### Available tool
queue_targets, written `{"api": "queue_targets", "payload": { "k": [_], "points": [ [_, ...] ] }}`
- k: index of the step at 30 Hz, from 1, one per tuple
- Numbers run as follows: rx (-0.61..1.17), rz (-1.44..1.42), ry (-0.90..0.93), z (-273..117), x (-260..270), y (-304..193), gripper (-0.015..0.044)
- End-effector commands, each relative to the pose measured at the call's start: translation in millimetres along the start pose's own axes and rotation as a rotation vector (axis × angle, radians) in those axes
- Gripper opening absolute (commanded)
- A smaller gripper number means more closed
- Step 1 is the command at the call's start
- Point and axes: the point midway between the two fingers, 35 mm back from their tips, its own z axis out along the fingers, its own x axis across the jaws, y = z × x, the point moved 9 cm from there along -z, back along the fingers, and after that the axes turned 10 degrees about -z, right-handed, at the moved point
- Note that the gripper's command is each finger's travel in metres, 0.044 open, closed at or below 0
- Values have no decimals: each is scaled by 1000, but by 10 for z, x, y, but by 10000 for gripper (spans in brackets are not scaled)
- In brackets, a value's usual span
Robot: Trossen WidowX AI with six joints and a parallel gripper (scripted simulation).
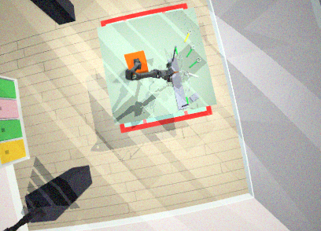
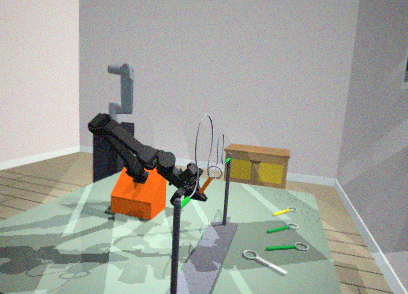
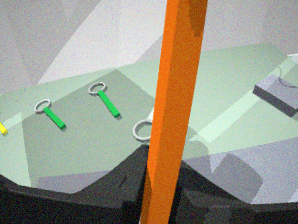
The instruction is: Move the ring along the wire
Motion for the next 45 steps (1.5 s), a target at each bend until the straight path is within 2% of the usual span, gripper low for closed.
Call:
{"api": "queue_targets", "payload": {
  "k": [1,25,45],
  "points": [
    [4,60,41,-16,94,5,-150],
    [18,571,335,-217,559,331,-150],
    [30,996,578,-456,724,740,-150]
  ]
}}
